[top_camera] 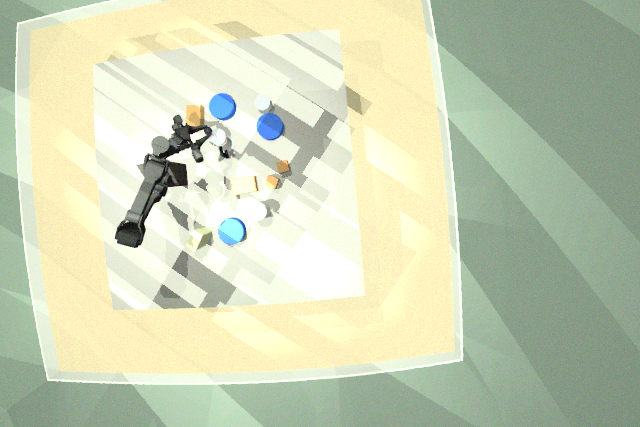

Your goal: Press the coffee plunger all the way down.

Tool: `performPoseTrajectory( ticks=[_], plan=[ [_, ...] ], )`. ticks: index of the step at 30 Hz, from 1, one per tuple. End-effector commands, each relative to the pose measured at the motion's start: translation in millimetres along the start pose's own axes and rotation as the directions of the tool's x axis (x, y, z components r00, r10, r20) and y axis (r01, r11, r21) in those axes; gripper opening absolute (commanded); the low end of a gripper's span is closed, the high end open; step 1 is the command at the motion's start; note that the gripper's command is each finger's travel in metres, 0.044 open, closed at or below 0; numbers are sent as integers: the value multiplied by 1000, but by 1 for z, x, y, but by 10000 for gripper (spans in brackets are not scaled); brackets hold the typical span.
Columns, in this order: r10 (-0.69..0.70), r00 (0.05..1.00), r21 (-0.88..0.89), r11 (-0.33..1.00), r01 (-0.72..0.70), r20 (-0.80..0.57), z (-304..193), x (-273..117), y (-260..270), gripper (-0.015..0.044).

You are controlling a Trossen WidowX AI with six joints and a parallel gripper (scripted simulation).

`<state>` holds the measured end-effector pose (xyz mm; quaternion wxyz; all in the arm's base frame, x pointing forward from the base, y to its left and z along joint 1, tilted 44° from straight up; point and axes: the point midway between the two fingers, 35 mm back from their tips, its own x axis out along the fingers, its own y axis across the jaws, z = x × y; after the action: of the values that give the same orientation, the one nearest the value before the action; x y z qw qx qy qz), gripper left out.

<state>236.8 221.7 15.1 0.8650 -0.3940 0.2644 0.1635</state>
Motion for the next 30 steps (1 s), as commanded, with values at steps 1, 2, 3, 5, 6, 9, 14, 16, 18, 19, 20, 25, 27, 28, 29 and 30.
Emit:
performPoseTrajectory(
  ticks=[1, 2, 3, 5, 6, 9, 14, 16, 18, 19, 20, 25, 27, 28, 29, 30],
  plan=[
    [1, 997, -40, 999, -4, -76, -32, 10, 1, 128],
    [1, 997, -40, 999, -4, -76, -34, 11, 1, 128],
    [1, 997, -41, 999, -4, -76, -35, 12, 1, 128],
    [1, 997, -41, 999, -4, -76, -38, 14, 1, 128],
    [1, 997, -41, 999, -4, -75, -39, 15, 1, 128],
    [1, 997, -41, 999, -4, -75, -43, 17, 1, 128],
    [0, 997, -41, 999, -3, -75, -50, 22, 0, 128],
    [0, 997, -42, 999, -3, -74, -53, 24, 0, 128],
    [0, 997, -42, 999, -3, -74, -55, 26, 0, 128],
    [0, 997, -42, 999, -3, -74, -56, 27, 0, 128],
    [-1, 997, -42, 999, -2, -74, -58, 28, -1, 128],
    [-2, 997, -43, 999, -1, -72, -63, 34, -2, 128],
    [-2, 997, -43, 999, -1, -72, -65, 36, -2, 128],
    [-3, 997, -44, 999, 0, -71, -66, 38, -3, 128],
    [-3, 997, -44, 999, 0, -71, -66, 39, -3, 128],
    [-3, 997, -44, 999, 0, -71, -66, 41, -3, 128]
  ],
)
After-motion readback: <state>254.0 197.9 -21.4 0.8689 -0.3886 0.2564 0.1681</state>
